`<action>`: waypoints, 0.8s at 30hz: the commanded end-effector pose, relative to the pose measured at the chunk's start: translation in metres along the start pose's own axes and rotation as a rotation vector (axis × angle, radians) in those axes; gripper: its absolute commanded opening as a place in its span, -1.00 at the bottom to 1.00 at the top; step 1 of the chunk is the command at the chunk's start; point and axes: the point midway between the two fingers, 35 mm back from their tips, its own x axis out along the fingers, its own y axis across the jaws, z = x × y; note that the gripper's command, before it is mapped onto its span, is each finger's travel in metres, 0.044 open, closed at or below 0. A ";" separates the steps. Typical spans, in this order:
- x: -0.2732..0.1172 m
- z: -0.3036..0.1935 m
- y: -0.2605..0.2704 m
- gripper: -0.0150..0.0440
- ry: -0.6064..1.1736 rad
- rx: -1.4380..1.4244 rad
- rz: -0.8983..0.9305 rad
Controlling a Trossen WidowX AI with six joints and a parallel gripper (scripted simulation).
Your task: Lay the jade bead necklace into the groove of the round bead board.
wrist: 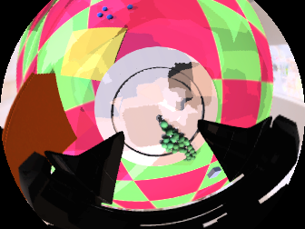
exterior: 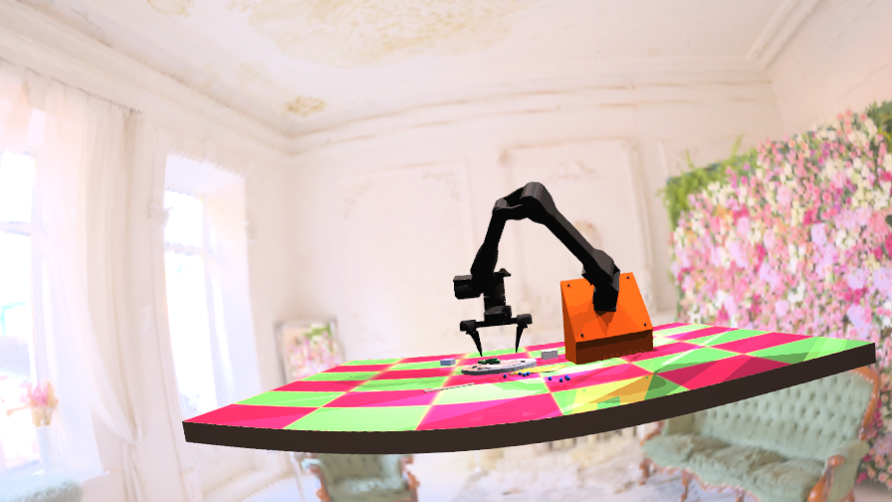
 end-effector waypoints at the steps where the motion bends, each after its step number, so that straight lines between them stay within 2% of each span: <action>1: -0.002 0.000 -0.001 1.00 0.005 -0.007 0.001; 6: -0.002 0.000 -0.001 1.00 0.005 -0.007 0.001; 8: -0.002 -0.002 -0.002 0.82 0.006 0.064 0.000; 15: -0.008 -0.025 -0.020 0.20 0.008 0.797 -0.005; 24: -0.014 -0.057 -0.038 0.19 0.007 1.695 -0.013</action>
